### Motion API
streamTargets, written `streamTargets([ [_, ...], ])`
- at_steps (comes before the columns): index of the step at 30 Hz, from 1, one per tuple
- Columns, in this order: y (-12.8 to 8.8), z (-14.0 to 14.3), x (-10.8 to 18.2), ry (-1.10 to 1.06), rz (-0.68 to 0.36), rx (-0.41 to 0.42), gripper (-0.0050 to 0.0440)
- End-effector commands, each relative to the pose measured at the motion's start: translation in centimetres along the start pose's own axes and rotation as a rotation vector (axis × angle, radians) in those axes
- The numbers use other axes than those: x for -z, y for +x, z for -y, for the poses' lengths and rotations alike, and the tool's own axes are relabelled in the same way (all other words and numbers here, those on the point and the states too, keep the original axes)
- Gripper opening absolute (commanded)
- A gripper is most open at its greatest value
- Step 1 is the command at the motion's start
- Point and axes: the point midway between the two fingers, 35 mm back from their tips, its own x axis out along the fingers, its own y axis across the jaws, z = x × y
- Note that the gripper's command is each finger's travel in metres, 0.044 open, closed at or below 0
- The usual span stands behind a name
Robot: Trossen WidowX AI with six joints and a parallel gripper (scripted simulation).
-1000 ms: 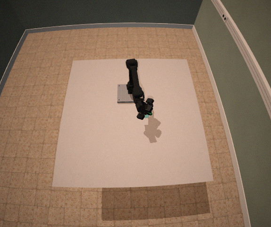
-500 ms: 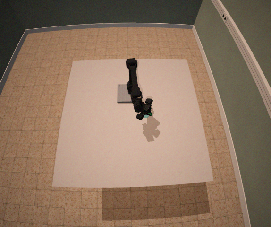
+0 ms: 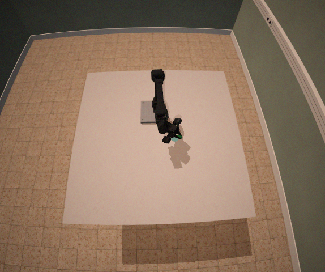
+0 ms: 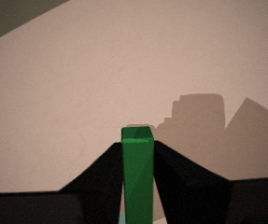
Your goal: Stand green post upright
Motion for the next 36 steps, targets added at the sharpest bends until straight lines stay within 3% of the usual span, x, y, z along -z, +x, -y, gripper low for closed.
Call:
streamTargets([
  [1,-0.5,0.0,-0.4,-0.010,0.044,0.004,0.0022],
  [36,-2.2,-0.3,0.1,-0.061,0.283,-0.028,0.0022],
])
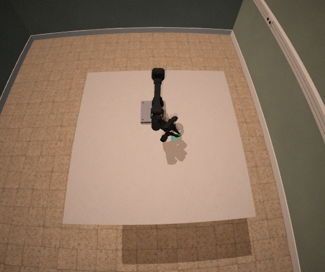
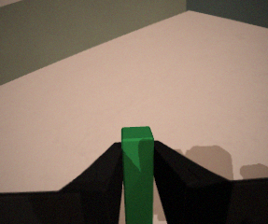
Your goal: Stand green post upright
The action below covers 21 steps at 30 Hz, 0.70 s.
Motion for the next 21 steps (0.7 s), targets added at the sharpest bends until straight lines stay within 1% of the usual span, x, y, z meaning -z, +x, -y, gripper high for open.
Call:
streamTargets([
  [1,-0.4,-0.2,-0.4,-0.018,0.037,0.000,0.0022],
  [15,-1.6,-0.9,-0.1,-0.061,0.141,-0.021,0.0022],
  [21,-2.0,-1.2,-0.1,-0.076,0.169,-0.028,0.0022],
])
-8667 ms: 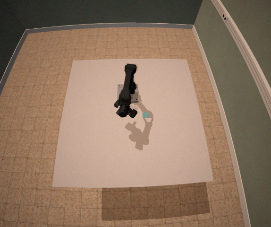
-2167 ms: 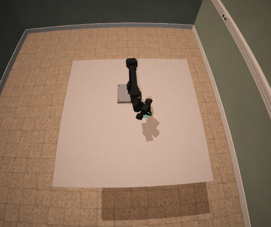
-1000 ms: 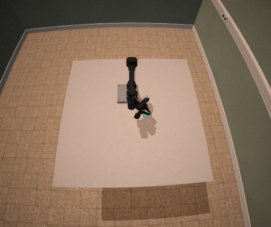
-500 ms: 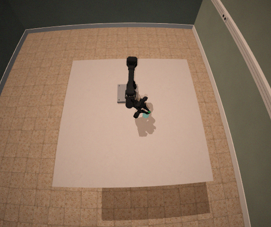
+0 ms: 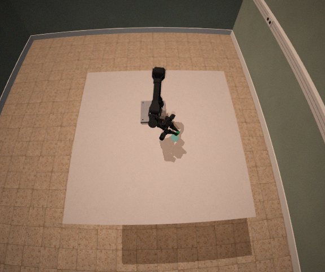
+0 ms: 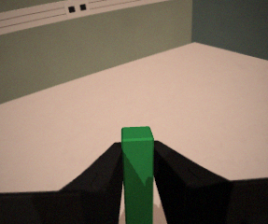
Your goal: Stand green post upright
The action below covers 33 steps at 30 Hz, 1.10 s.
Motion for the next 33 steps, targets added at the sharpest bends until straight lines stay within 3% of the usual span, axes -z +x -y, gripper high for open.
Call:
streamTargets([
  [1,-0.5,-0.4,-0.3,-0.024,0.039,-0.004,0.0022],
  [23,-2.5,-2.4,0.1,-0.113,0.167,-0.048,0.0022],
  [33,-2.6,-2.5,0.0,-0.131,0.179,-0.053,0.0022],
])
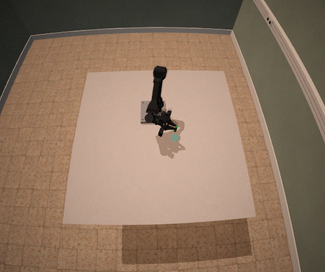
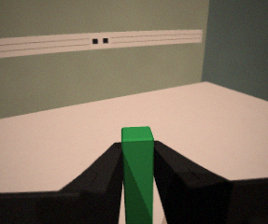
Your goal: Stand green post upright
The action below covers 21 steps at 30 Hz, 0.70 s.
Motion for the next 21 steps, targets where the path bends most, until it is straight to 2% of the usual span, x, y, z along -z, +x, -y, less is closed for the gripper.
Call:
streamTargets([
  [1,-0.1,0.1,-0.4,-0.017,0.009,0.000,0.0022],
  [15,-0.1,0.1,-0.4,-0.017,0.009,0.000,0.0022],
  [21,0.0,0.3,0.9,0.000,0.008,-0.002,0.0022],
])
